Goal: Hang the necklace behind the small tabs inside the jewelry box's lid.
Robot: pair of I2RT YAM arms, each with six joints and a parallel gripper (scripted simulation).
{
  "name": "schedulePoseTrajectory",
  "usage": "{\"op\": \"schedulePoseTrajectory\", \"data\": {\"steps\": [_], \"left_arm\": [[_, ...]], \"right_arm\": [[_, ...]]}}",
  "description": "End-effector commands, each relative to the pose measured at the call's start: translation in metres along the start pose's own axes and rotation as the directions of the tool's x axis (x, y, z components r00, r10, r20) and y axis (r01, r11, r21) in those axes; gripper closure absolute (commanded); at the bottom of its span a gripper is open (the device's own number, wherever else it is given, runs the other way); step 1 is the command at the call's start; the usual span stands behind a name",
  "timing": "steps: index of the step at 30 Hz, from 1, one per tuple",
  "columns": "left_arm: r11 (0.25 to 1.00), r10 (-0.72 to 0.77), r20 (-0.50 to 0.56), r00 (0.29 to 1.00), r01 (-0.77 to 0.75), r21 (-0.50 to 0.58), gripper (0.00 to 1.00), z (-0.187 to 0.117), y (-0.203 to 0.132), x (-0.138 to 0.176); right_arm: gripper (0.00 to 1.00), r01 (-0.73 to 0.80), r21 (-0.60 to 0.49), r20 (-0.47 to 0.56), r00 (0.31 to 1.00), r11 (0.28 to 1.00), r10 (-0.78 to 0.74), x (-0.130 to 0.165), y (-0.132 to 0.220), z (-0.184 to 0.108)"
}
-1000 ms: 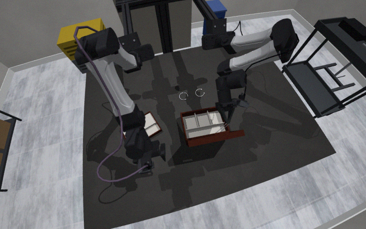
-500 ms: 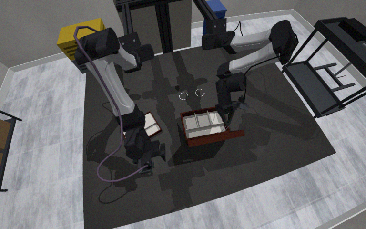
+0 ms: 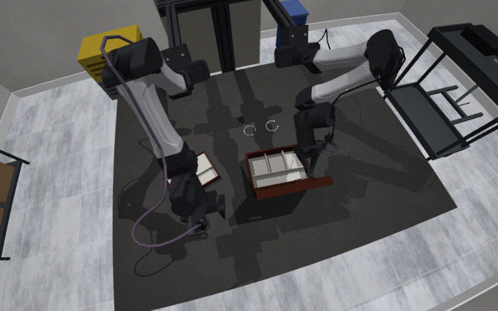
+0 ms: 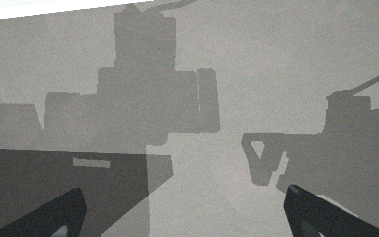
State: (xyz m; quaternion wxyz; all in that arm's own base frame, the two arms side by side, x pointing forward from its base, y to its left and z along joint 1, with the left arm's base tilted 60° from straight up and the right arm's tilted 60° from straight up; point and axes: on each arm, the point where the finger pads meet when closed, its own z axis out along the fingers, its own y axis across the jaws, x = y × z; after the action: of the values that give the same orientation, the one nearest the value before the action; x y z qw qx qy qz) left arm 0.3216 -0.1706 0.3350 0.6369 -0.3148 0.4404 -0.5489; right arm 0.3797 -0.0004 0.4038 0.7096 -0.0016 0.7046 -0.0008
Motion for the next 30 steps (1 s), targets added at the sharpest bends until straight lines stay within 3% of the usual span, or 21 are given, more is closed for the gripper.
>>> {"op": "schedulePoseTrajectory", "data": {"steps": [1,8,13,17,29,30], "left_arm": [[1.000,-0.016,-0.009,1.000,0.016,0.012,0.97,0.006,-0.004,0.002],[1.000,-0.014,-0.009,1.000,0.014,0.010,0.97,0.013,0.001,0.004],[0.997,-0.053,0.002,0.999,0.053,0.058,0.97,0.010,-0.020,-0.003],[1.000,-0.005,-0.017,1.000,0.005,-0.003,0.97,0.017,0.004,0.007],[0.999,-0.023,-0.008,1.000,0.023,0.022,0.97,0.026,-0.010,0.001],[1.000,-0.006,-0.015,1.000,0.006,-0.001,0.97,0.028,0.000,0.006]], "right_arm": [[0.00,-0.006,0.000,0.081,0.997,1.000,0.006,-0.034,0.001,-0.020],[0.00,-0.006,0.000,0.081,0.997,1.000,0.006,-0.034,0.001,-0.020],[0.00,-0.006,0.000,0.081,0.997,1.000,0.006,-0.034,0.001,-0.020],[0.00,-0.006,0.000,0.081,0.997,1.000,0.006,-0.034,0.001,-0.020],[0.00,-0.006,0.000,0.081,0.997,1.000,0.006,-0.034,0.001,-0.020],[0.00,-0.006,0.000,0.081,0.997,1.000,0.006,-0.034,0.001,-0.020]]}}
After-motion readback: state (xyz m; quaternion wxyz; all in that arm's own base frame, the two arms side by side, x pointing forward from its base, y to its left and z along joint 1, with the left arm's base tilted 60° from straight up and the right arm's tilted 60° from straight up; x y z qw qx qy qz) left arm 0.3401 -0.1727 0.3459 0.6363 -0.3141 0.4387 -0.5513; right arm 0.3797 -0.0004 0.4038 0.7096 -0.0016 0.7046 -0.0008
